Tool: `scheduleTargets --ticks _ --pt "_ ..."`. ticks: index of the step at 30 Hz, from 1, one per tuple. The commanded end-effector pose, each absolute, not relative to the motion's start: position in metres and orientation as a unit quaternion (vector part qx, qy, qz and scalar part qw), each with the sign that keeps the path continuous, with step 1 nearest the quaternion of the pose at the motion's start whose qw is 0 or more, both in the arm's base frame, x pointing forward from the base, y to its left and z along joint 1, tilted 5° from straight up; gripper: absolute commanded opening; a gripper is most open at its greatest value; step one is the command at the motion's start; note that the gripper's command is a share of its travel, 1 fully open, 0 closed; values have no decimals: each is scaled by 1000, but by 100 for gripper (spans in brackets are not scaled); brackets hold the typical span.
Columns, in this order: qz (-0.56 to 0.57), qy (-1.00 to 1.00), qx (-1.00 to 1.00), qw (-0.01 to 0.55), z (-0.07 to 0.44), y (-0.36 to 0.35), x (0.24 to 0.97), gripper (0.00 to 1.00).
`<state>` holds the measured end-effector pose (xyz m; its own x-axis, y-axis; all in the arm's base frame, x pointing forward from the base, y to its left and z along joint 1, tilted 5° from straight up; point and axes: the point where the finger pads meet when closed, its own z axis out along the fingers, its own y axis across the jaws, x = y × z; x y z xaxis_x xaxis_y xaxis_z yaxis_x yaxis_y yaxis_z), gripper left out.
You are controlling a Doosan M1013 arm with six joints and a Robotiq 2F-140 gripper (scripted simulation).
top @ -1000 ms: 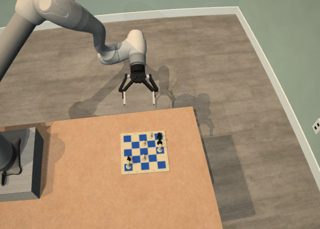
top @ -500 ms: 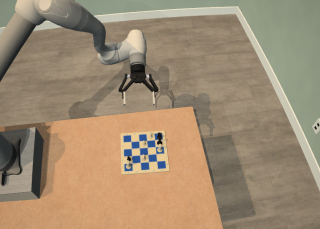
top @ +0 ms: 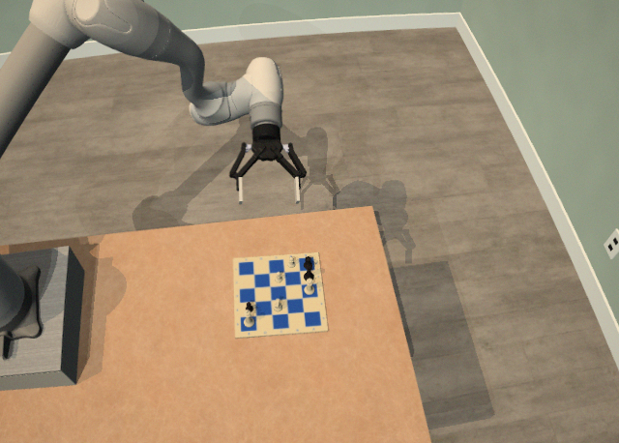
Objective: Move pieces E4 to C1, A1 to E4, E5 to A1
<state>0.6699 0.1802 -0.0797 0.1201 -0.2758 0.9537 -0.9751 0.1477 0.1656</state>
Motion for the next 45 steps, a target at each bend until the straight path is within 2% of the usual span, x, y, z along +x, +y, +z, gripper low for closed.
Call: scheduleTargets --ticks 1,14,26,37,40,43,45 --pt "347 -565 553 504 -79 180 670 100" --pt "345 -567 553 505 -76 181 670 100" --pt "343 -567 552 505 -10 186 673 100" --pt "343 -568 552 505 8 187 674 100" --pt "332 -591 547 492 8 171 672 100" --pt "293 -667 521 445 4 122 661 100" --pt "293 -667 521 445 4 122 661 100"
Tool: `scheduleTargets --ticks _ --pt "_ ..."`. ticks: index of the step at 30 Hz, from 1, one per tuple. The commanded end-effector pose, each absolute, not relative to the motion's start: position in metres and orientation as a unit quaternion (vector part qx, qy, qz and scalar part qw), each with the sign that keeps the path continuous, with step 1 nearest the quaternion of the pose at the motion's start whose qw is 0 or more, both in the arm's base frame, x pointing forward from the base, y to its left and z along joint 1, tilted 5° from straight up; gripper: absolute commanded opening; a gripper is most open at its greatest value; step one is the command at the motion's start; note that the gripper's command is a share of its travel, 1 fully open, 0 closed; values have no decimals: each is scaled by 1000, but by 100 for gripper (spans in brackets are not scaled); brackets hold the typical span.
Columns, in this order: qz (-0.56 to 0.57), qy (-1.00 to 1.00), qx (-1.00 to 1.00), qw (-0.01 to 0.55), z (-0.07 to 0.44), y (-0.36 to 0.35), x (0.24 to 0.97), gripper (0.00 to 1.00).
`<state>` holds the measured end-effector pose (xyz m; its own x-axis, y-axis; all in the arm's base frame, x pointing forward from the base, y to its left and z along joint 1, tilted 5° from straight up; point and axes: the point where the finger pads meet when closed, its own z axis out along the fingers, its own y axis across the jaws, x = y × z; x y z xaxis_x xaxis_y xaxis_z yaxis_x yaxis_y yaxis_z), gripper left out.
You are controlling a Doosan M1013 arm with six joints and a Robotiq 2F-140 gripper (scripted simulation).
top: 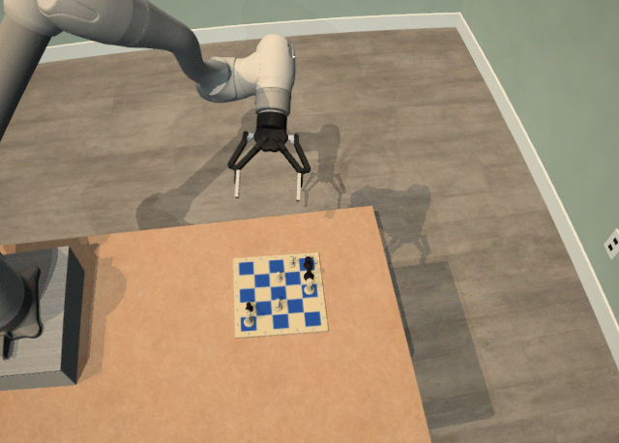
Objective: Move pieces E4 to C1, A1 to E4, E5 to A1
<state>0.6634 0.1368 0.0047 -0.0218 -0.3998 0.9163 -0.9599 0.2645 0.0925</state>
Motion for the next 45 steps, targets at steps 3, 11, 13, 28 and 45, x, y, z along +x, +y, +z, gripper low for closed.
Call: scheduleTargets --ticks 3,11,13,28,45 --pt "252 -745 478 392 1 78 645 100" --pt "157 -904 308 250 2 2 604 100" --pt "137 -932 258 217 5 -12 596 100" --pt "36 -997 -56 24 33 -75 567 100" --pt "37 -996 -74 23 32 -75 567 100"
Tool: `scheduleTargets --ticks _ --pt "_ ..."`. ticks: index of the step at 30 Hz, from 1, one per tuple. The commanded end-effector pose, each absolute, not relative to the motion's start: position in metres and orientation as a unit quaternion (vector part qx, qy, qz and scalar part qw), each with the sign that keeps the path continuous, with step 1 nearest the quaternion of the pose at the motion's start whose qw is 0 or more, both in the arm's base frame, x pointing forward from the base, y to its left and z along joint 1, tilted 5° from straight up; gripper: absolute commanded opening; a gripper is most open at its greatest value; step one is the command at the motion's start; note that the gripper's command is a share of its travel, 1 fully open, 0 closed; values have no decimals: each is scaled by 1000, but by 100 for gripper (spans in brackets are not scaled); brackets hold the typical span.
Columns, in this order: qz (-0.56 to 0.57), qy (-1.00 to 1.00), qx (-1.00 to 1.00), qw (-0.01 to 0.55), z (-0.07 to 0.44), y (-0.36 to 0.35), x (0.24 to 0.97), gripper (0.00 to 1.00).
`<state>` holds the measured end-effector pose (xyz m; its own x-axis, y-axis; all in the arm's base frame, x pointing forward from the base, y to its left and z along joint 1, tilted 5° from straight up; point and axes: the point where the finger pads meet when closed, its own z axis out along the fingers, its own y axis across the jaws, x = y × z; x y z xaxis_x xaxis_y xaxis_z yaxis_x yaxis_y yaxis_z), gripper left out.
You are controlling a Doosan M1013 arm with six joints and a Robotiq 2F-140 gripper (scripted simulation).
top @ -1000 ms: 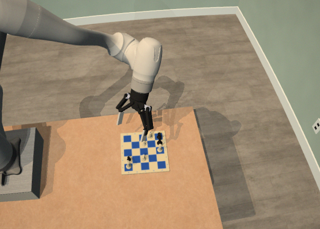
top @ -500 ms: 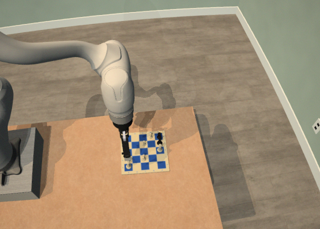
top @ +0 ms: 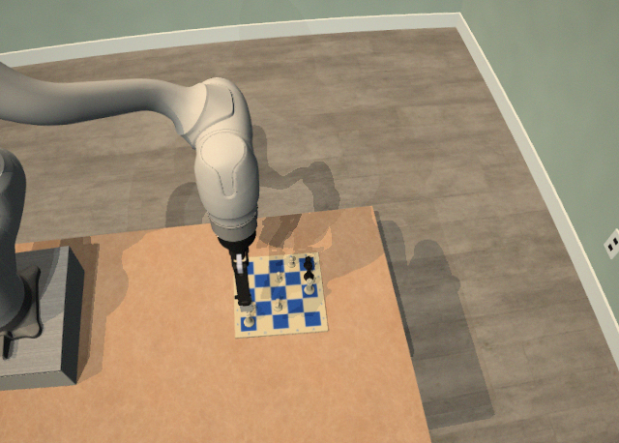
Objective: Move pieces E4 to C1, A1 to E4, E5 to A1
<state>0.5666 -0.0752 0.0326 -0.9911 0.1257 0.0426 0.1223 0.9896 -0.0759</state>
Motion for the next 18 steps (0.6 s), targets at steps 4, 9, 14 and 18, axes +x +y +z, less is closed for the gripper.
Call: scheduleTargets --ticks 4,9,14,18 --pt "39 -985 -169 20 28 -76 566 100" --pt "41 -956 -291 15 23 -76 566 100" --pt "37 -900 -434 10 12 -77 565 100" --pt "33 -840 -542 7 5 -77 565 100"
